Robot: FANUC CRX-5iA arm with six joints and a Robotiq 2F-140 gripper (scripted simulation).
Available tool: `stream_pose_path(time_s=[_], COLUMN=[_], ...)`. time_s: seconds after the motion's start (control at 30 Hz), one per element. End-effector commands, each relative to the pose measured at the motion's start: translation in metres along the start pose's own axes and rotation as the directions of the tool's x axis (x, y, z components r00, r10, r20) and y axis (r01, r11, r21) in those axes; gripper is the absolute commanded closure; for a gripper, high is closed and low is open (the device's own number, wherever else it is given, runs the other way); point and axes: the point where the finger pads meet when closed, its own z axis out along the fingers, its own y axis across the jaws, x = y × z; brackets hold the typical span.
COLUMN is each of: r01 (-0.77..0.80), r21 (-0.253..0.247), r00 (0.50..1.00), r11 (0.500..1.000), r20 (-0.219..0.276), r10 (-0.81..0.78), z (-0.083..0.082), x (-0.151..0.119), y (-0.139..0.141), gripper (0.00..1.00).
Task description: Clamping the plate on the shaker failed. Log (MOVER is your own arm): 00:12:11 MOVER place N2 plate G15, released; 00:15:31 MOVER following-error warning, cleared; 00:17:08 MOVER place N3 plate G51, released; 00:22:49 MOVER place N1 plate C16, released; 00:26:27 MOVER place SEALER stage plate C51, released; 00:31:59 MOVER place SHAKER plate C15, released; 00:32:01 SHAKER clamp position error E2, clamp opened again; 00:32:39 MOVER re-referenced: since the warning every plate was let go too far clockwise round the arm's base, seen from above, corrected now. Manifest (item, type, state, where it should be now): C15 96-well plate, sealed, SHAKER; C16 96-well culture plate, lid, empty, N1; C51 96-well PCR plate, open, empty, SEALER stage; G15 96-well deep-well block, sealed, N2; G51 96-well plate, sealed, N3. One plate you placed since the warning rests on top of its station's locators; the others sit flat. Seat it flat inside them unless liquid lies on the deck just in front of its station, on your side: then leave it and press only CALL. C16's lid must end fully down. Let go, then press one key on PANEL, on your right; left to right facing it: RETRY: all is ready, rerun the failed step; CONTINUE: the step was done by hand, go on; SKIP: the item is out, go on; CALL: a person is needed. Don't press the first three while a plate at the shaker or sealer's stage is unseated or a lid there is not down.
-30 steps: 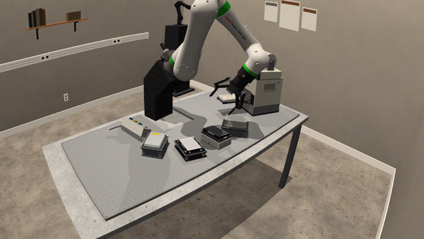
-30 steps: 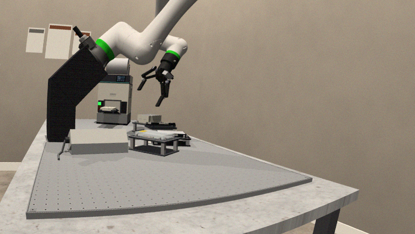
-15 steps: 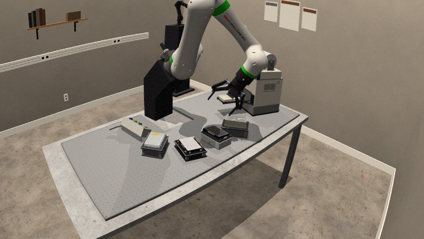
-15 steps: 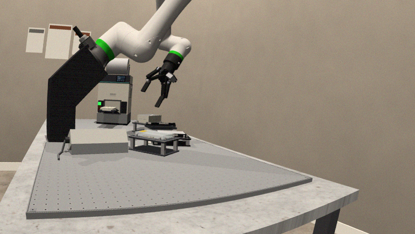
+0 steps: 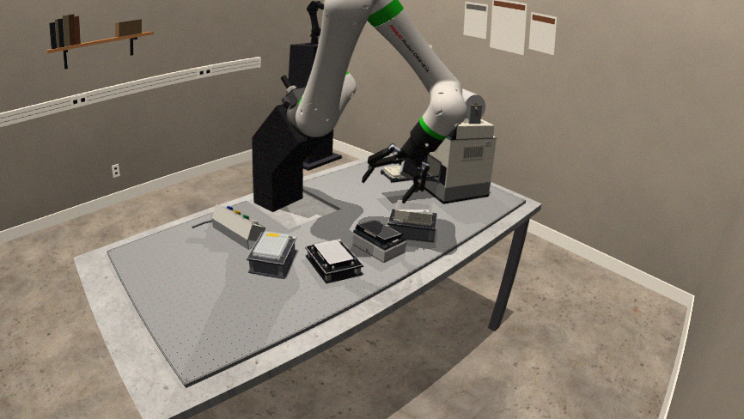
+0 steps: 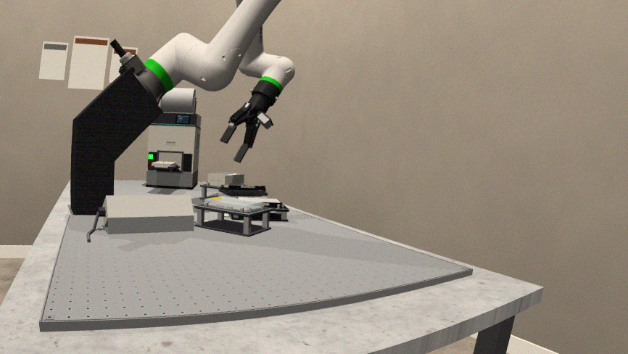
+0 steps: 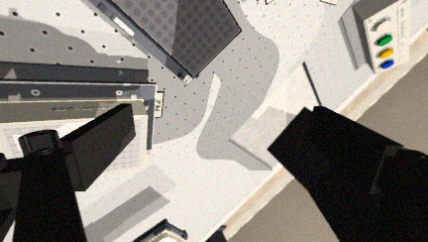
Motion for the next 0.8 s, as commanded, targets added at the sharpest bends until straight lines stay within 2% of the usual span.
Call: stream_pose_path(time_s=[0.0,0.37,0.77], r01=[0.091,0.264,0.480], r21=[0.018,0.056,0.102], r00=[0.996,0.964,0.877], r11=[0.996,0.963,0.871], r20=[0.016,0.014,-0.017], r10=[-0.092,-0.265,-0.481], z=[0.000,-0.001,-0.003], x=[0.003,0.021,0.035], y=[0.000,0.002,0.004], gripper=[0.00,0.00,0.00])
